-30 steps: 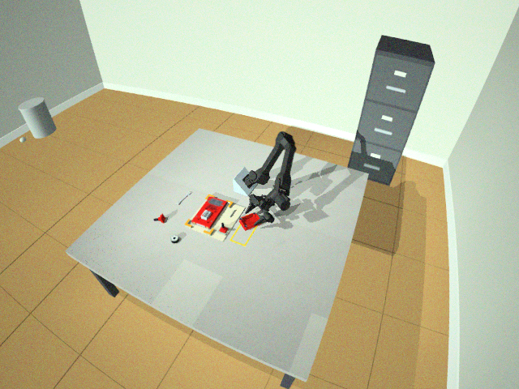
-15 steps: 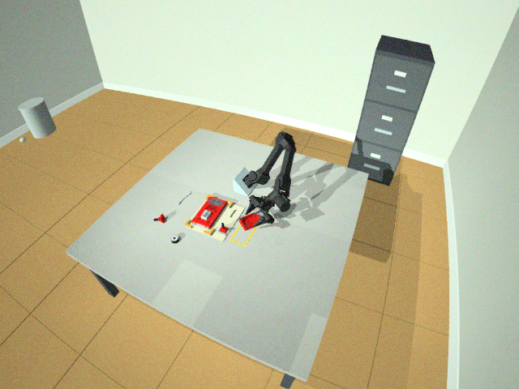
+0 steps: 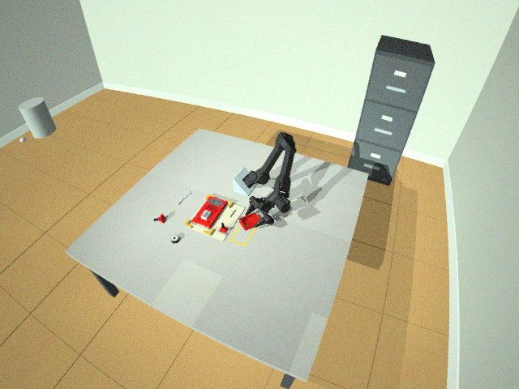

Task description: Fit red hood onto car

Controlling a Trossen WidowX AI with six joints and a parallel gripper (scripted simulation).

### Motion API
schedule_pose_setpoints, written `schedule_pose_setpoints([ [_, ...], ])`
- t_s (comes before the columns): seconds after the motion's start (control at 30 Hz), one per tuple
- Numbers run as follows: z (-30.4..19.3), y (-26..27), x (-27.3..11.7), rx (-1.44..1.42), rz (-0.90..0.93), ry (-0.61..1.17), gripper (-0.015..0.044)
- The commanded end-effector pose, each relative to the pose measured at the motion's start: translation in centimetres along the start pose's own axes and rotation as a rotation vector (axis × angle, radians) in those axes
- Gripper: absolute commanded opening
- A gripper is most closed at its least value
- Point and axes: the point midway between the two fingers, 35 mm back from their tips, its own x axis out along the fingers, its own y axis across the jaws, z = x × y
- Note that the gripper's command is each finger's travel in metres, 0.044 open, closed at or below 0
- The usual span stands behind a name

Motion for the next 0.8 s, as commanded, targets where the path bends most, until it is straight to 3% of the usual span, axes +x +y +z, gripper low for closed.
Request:
schedule_pose_setpoints([
  [0.0,-0.2,-0.2,0.2,0.002,-0.006,-0.002,0.044],
  [0.1,0.0,0.0,0.0,0.0,0.0,0.0,0.0361],
  [0.43,0.0,0.0,0.0,0.0,0.0,0.0,0.0295],
  [0.77,2.0,0.2,-1.1,0.001,-0.005,0.001,0.0032],
])
